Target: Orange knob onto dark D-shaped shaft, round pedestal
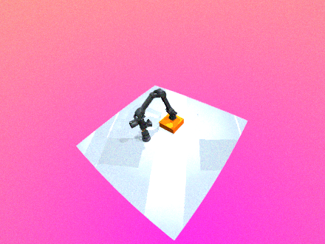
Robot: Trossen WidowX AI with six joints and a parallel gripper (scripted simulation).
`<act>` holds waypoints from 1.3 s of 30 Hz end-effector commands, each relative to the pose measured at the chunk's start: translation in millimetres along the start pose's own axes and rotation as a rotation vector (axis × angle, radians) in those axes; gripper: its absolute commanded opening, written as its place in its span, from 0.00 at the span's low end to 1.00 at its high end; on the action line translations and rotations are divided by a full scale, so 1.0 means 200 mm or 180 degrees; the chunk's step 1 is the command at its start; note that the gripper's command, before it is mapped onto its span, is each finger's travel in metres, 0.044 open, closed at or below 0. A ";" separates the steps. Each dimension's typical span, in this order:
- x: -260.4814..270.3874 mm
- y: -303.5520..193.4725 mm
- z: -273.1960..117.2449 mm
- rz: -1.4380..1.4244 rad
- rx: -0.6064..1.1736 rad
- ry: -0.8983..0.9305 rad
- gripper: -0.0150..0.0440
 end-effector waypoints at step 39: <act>0.00 -0.01 -0.02 0.3161 0.0016 -0.0010 0.25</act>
Point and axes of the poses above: the point midway between the two fingers, 35 mm back from their tips, its own z axis out along the fingers, its own x axis across the jaws, y = z × x, the point moved 4 cm from there along -z, back along the fingers, and after that the axes turned 14 degrees about z, right-handed, at the moved point
